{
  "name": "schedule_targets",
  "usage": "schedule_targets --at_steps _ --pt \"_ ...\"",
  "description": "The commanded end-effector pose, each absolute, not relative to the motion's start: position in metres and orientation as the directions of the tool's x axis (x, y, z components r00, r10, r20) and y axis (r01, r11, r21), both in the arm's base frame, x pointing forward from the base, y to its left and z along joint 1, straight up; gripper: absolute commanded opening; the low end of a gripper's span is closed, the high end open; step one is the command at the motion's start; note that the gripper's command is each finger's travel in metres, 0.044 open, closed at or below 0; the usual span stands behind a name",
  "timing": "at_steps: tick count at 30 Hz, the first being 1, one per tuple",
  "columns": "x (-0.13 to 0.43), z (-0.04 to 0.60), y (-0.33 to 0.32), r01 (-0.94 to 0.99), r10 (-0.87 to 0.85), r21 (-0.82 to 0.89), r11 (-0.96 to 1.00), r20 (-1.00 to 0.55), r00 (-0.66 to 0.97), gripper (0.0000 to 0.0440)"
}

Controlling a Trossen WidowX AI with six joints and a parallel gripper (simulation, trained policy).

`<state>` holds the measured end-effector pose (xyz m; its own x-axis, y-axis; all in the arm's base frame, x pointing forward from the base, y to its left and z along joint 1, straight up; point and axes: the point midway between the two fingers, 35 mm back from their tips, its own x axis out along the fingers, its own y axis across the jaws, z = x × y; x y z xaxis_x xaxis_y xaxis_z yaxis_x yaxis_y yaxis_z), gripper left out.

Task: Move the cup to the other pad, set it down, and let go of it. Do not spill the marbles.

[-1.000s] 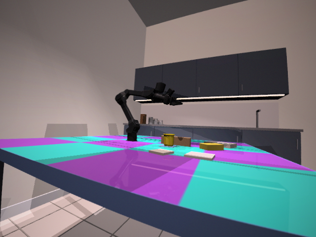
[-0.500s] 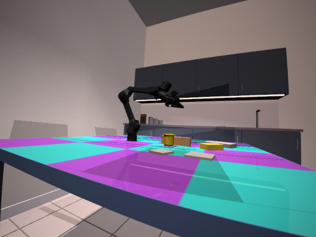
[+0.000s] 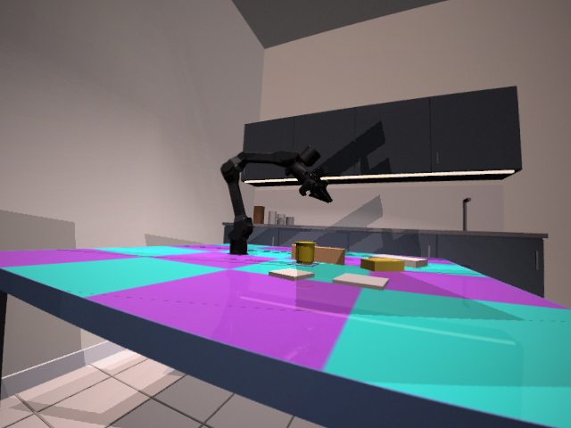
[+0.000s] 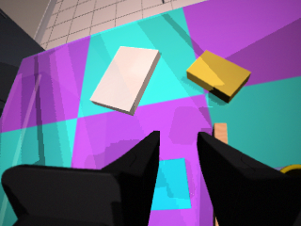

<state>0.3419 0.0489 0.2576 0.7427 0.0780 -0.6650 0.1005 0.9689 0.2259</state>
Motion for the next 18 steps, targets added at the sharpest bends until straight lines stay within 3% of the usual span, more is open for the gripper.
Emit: schedule_targets --at_steps 1,18 --pt "0.342 0.253 0.049 0.12 0.07 0.217 0.969 -0.703 0.708 0.0122" --pt "0.335 0.229 0.044 0.164 0.023 0.12 0.979 -0.869 0.495 0.014"
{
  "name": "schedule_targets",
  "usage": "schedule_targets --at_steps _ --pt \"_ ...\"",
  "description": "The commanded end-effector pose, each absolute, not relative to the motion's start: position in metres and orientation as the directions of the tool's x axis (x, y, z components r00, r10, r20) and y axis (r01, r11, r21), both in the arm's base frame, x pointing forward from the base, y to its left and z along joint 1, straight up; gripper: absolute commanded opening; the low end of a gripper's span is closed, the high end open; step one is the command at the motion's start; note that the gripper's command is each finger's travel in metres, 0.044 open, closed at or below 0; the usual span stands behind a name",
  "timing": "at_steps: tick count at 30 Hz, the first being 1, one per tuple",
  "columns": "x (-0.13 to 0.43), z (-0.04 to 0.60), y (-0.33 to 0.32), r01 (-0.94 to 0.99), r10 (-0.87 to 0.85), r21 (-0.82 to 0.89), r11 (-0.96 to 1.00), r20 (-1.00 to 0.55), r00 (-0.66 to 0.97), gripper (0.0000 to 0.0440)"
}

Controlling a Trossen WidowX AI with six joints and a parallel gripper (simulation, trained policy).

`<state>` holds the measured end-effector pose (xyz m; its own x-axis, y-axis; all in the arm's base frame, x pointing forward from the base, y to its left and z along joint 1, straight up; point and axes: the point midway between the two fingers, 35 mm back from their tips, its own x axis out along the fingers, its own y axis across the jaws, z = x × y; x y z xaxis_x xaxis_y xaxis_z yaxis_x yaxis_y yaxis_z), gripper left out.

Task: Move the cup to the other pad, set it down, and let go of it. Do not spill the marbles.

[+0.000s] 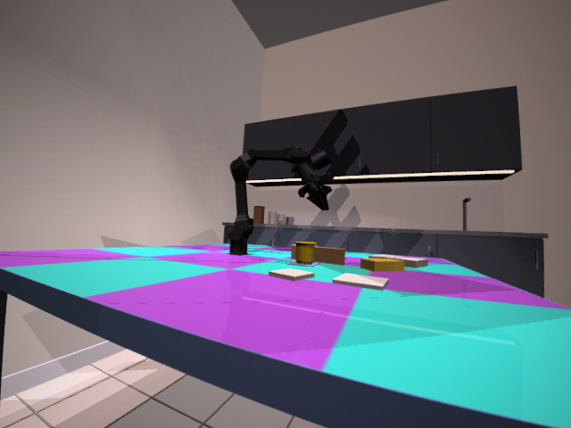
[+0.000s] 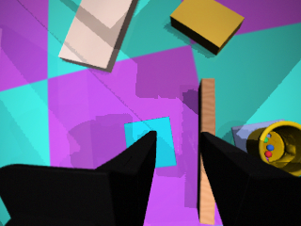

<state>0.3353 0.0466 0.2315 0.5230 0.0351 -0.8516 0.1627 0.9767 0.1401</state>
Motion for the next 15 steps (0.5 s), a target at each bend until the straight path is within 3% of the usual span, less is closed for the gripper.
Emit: schedule_targets --at_steps 1,15 --pt "0.334 0.228 0.044 0.165 0.02 0.113 0.98 -0.876 0.482 0.014" --pt "0.329 0.207 0.026 0.148 -0.034 0.01 0.989 -0.956 0.291 0.0125"
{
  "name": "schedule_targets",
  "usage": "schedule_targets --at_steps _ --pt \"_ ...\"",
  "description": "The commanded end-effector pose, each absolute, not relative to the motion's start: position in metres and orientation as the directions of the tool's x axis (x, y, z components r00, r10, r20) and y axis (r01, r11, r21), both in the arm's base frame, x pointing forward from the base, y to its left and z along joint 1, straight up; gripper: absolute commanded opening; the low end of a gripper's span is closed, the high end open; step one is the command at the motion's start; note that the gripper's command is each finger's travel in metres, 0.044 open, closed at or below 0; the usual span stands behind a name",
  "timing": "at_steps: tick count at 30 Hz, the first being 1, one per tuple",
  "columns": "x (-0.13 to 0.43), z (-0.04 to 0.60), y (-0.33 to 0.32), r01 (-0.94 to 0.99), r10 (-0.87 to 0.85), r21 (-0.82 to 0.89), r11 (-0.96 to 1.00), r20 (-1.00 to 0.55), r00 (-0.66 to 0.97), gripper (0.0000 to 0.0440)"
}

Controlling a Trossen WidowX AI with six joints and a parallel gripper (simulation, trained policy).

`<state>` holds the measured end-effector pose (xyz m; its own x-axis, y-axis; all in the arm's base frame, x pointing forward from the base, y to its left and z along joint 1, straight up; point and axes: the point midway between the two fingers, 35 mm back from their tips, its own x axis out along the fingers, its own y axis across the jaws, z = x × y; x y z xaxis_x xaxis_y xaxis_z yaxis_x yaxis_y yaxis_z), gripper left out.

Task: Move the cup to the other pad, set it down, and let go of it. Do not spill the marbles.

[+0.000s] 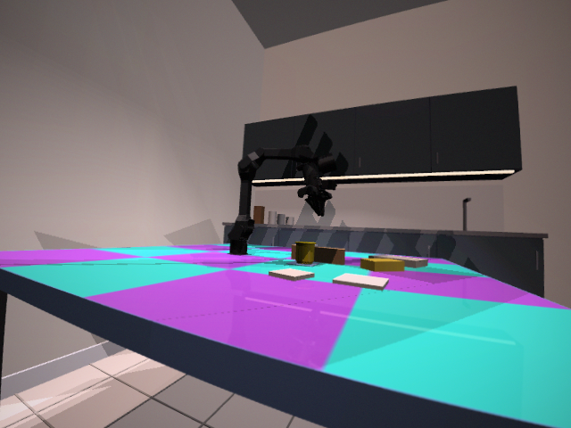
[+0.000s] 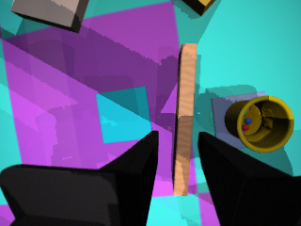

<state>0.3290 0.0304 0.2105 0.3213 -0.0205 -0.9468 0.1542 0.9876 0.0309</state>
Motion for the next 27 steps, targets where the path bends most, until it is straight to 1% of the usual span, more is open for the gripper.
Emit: schedule_targets --at_steps 1,17,27 --pt "0.328 0.205 0.024 0.145 -0.037 0.003 0.989 -0.96 0.277 0.0125" --pt "0.322 0.174 -0.008 0.092 -0.086 -0.079 0.993 -0.993 0.083 0.0128" --pt "0.321 0.15 -0.028 0.058 -0.101 -0.1 0.993 -0.995 0.018 0.0146"
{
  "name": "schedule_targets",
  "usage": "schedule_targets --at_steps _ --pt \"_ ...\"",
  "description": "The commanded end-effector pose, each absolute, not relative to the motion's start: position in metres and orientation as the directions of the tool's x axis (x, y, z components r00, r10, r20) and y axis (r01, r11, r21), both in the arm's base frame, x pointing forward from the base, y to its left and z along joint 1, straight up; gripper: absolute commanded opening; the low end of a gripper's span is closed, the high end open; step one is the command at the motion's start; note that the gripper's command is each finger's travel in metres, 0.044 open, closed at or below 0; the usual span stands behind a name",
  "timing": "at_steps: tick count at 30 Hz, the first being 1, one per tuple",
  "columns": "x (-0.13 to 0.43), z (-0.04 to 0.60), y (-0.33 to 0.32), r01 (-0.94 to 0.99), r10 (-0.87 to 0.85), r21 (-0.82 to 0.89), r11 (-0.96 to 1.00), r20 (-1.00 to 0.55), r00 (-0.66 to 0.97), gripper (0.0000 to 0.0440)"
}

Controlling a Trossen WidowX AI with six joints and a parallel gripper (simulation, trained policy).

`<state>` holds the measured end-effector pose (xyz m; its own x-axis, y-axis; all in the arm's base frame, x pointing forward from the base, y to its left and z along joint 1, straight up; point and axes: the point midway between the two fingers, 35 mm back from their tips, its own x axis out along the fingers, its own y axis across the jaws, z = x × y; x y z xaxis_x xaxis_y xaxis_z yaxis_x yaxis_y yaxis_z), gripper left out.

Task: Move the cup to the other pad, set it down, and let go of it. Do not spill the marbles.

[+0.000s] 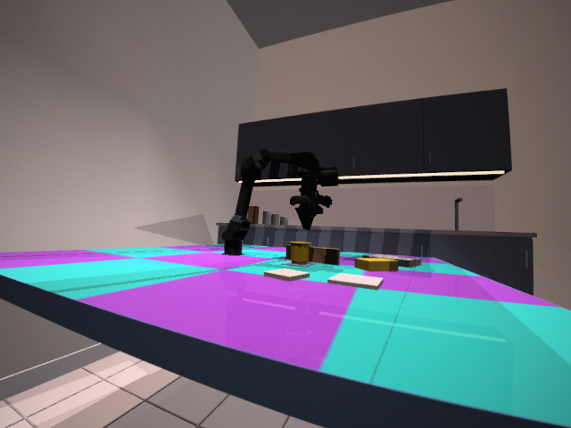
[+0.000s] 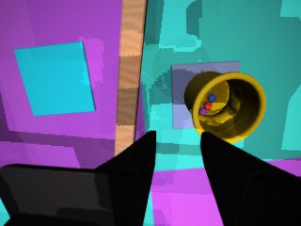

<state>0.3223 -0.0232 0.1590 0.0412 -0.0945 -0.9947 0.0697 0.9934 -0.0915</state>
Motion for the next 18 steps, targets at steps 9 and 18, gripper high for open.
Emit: schedule_targets --at_steps 9,18 --pt "0.318 0.123 -0.044 0.016 -0.104 -0.104 0.994 -0.994 -0.029 0.0165" --pt "0.315 0.09 -0.054 -0.048 -0.097 -0.094 0.994 -0.993 -0.07 0.0179"
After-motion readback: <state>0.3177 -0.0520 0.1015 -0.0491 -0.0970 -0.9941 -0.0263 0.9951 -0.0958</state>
